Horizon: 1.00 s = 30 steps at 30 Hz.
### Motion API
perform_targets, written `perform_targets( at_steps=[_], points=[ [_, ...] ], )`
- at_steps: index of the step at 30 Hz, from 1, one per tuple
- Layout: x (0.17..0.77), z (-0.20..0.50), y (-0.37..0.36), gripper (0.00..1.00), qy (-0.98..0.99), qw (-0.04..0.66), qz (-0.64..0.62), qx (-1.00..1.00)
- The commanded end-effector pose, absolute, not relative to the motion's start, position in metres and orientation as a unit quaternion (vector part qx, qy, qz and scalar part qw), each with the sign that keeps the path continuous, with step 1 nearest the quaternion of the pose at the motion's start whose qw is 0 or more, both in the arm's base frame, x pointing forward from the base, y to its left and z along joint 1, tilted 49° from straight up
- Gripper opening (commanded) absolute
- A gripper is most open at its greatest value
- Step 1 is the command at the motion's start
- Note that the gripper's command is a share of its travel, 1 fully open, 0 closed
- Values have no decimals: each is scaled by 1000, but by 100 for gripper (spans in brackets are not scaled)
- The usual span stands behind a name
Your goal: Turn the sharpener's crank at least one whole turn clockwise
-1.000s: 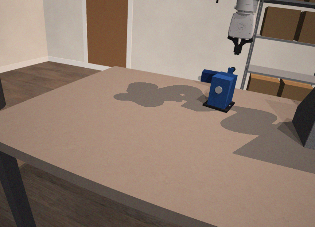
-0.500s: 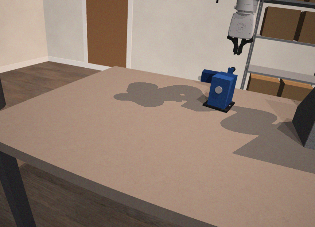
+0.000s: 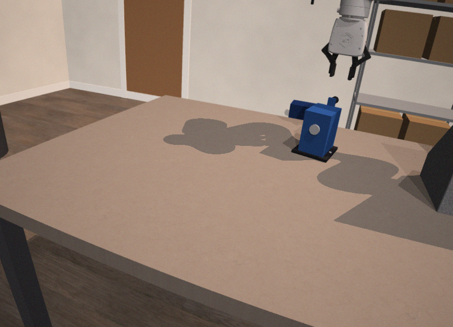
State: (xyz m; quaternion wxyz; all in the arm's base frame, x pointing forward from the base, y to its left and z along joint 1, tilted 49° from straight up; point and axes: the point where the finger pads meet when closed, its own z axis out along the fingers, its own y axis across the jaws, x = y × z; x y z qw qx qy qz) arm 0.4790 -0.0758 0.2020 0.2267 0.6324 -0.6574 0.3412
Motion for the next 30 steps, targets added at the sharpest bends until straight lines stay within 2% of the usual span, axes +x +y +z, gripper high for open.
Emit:
perform_targets(
  at_steps=[1, 30],
  points=[
    [479, 202, -75, 54, -657, 226, 342, 632],
    [480, 201, -77, 54, -657, 227, 342, 632]
  ],
)
